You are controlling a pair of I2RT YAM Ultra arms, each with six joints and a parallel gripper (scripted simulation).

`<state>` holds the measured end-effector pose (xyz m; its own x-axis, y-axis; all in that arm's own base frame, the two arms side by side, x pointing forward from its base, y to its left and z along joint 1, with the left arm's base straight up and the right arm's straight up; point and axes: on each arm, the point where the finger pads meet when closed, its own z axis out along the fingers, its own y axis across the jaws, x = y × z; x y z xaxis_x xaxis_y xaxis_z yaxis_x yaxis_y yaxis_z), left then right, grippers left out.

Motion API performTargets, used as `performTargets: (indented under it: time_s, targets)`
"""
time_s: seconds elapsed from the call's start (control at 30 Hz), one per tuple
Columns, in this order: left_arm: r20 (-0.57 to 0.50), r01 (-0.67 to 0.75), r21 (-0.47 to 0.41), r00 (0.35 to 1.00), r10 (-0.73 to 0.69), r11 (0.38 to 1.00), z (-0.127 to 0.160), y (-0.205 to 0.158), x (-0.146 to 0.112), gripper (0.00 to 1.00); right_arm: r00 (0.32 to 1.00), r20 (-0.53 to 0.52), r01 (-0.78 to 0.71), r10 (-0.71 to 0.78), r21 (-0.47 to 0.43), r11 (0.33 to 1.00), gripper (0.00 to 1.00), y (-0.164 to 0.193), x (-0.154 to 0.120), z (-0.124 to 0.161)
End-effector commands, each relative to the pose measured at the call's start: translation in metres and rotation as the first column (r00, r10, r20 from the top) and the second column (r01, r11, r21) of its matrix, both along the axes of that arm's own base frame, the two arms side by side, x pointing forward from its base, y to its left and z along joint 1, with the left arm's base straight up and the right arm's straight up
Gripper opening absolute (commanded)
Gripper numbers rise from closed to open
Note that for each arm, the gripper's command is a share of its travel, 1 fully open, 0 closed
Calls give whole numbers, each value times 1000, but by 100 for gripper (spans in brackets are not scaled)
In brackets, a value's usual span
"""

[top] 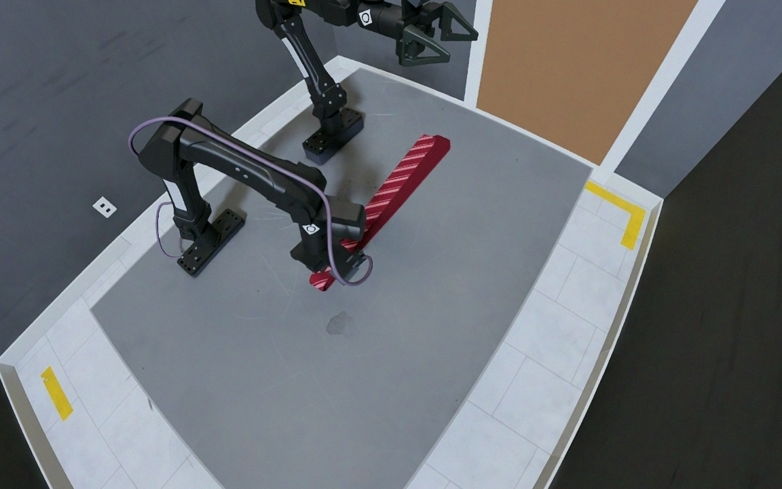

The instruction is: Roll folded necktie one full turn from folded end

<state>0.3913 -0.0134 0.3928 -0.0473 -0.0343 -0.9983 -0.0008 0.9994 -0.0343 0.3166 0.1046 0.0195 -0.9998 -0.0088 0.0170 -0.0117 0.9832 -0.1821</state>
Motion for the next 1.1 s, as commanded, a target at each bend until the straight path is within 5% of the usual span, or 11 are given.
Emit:
performTargets:
  time_s: [0.0, 0.77, 1.07]
  targets:
    - [48, 9, -12, 999, -8, 1000, 21, 0, -1, 100, 999, 45, 0, -1, 5, 1000, 4, 3, 9, 20]
    - [48, 9, -12, 999, -8, 1000, 21, 0, -1, 100, 999, 45, 0, -1, 5, 1000, 4, 3, 9, 38]
    - [48, 9, -12, 999, -8, 1000, 21, 0, -1, 100, 999, 44, -2, -2, 83, 997, 30, 3, 9, 47]
